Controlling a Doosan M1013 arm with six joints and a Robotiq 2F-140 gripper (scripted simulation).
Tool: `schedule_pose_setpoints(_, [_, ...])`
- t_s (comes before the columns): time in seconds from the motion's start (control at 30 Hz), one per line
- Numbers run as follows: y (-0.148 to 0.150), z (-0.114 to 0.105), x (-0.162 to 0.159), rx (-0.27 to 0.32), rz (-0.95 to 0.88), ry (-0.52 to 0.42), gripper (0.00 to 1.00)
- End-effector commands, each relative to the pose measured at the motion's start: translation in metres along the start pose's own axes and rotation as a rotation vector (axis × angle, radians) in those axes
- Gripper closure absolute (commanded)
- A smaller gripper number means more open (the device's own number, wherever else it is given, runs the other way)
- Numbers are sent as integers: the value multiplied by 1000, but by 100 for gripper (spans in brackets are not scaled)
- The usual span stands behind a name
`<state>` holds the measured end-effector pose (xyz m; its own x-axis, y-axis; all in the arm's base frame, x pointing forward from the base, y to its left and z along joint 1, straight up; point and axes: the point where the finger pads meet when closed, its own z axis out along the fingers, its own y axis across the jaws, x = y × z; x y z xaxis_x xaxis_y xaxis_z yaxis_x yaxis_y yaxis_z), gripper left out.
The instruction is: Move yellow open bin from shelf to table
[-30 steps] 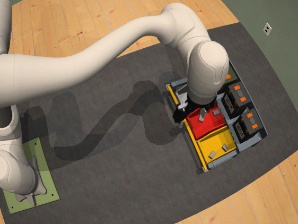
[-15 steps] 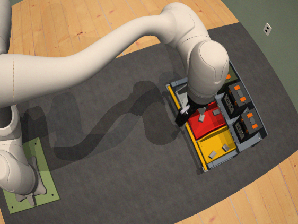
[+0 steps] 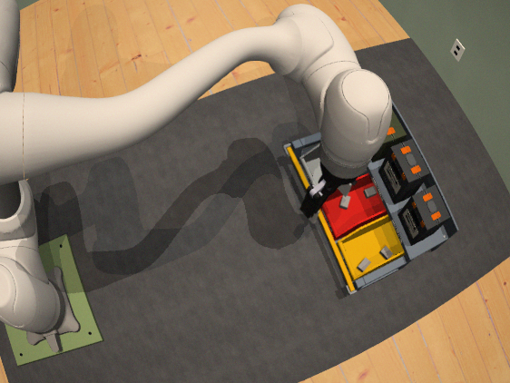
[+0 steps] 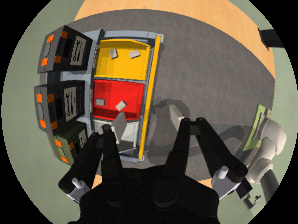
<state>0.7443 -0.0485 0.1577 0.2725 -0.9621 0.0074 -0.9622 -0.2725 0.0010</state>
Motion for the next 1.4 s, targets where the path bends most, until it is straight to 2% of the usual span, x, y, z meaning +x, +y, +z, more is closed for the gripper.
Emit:
schedule_pose_setpoints(0.0, [0, 0, 0, 0, 0, 0, 43])
schedule_pose_setpoints(0.17, [0, 0, 0, 0, 0, 0, 43])
schedule_pose_setpoints(0.33, [0, 0, 0, 0, 260, 0, 43])
schedule_pose_setpoints(0.73, [0, 0, 0, 0, 260, 0, 43])
schedule_pose_setpoints(0.9, [0, 0, 0, 0, 520, 0, 43])
schedule_pose_setpoints(1.3, [0, 0, 0, 0, 520, 0, 43])
schedule_pose_setpoints(1.37, [0, 0, 0, 0, 624, 0, 43])
